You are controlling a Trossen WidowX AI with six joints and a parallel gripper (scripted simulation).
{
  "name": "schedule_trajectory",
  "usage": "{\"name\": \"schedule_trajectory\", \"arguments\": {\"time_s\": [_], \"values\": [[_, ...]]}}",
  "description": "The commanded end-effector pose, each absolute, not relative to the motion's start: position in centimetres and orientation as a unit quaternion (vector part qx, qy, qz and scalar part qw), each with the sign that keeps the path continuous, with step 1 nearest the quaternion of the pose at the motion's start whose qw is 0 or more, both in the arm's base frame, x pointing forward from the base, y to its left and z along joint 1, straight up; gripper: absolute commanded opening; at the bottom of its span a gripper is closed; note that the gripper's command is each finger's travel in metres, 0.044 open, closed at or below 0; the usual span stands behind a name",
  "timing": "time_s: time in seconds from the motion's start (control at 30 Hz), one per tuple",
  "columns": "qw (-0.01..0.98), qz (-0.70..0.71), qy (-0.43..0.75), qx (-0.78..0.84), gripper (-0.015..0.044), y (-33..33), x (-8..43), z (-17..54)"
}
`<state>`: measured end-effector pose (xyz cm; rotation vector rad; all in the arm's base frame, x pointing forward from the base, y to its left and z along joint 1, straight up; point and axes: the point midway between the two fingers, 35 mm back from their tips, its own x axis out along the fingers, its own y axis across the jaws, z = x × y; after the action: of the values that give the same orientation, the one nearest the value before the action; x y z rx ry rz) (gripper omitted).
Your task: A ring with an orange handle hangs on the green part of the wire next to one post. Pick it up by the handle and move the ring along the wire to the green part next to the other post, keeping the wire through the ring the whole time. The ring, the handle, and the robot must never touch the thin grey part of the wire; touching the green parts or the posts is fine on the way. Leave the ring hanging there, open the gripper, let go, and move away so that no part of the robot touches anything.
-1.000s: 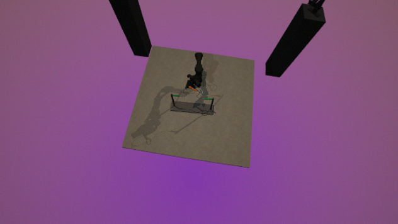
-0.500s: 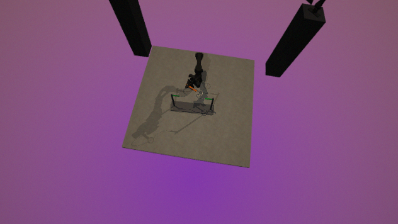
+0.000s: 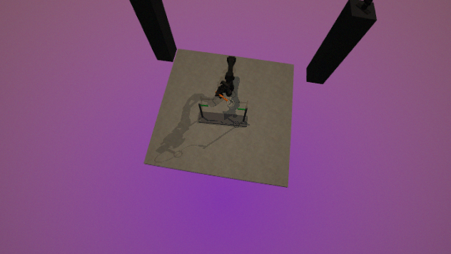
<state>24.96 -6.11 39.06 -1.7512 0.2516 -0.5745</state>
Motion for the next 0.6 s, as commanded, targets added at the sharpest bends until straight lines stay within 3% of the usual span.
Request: {"name": "schedule_trajectory", "arguments": {"time_s": [0.0, 0.57], "values": [[0.579, -0.251, 0.101, -0.769, -0.015, -6.05, 24.87, 39.13], [0.505, -0.264, 0.076, -0.818, -0.015, -5.99, 24.86, 39.47]]}}
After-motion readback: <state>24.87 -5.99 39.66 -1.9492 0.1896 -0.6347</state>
